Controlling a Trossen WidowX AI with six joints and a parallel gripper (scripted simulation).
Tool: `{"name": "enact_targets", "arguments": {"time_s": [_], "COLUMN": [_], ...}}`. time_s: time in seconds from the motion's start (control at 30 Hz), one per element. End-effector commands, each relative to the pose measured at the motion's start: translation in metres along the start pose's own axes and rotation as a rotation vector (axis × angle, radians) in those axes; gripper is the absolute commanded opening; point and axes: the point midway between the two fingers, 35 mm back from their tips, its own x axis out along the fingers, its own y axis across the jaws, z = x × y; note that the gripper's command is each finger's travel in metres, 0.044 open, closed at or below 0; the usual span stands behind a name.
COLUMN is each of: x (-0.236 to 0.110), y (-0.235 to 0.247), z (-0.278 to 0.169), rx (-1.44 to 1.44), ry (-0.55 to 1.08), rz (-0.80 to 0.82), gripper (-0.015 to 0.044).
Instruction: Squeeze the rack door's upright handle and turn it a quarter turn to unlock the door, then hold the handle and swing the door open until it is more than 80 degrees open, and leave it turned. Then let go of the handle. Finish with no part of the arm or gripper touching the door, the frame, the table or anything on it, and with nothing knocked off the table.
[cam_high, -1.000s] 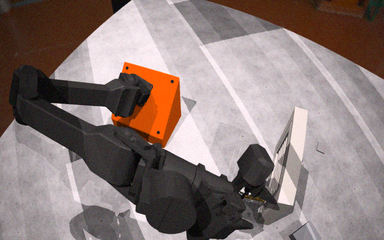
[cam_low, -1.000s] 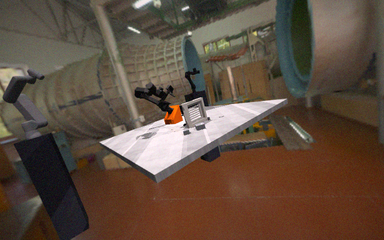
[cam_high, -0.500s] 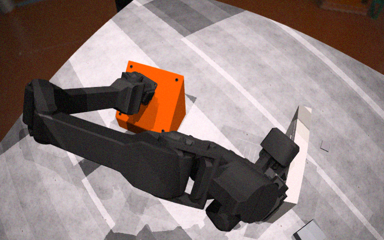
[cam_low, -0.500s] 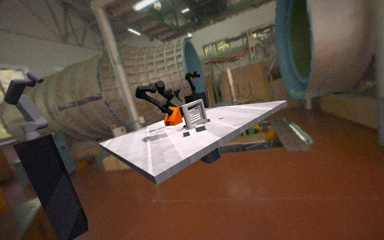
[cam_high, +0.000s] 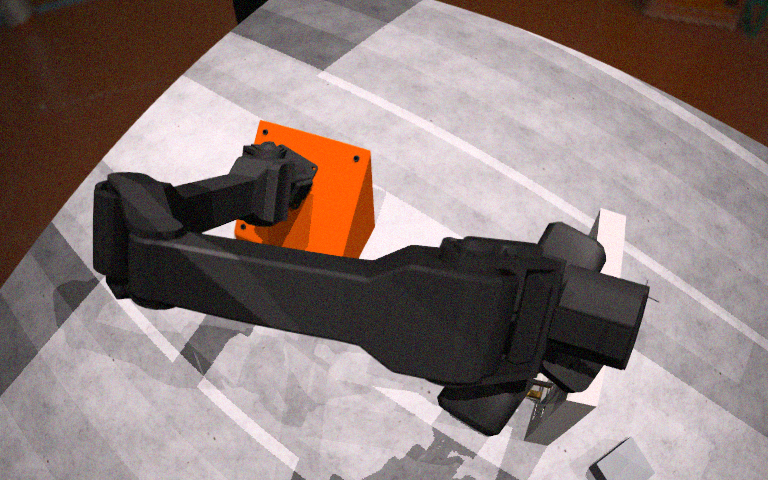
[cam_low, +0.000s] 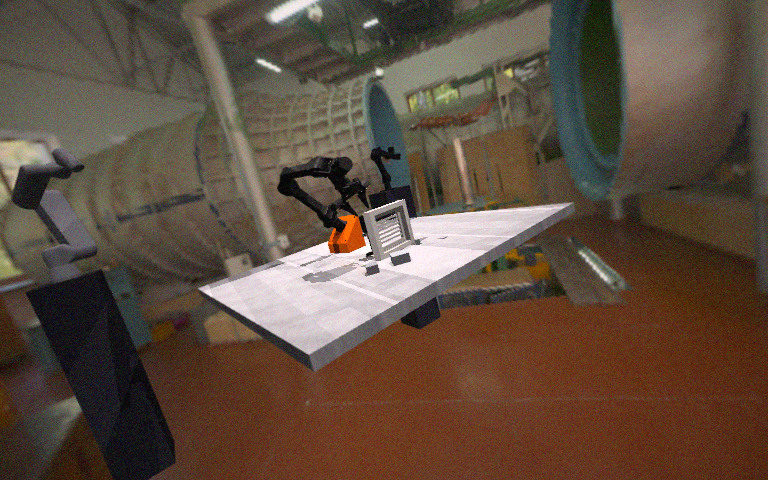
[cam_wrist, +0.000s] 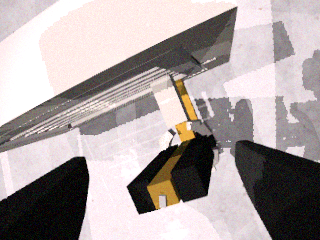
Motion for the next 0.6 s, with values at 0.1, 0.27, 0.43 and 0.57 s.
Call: {"name": "enact_targets", "arguments": {"time_s": [0.1,0.27,0.43,0.57], "x": [-0.001,-0.004,-0.009,-0.01], "y": [0.008,0.013,0.018,0.018], "z": [-0.007,-0.01,-0.011,-0.011], "rx": [-0.128,-0.228,-0.331,-0.345], "ry": [0.124,0.195,0.253,0.26], "rz": [-0.115,-0.196,-0.278,-0.29], "gripper": [0.0288,0.0288,0.0288,0.0288]}}
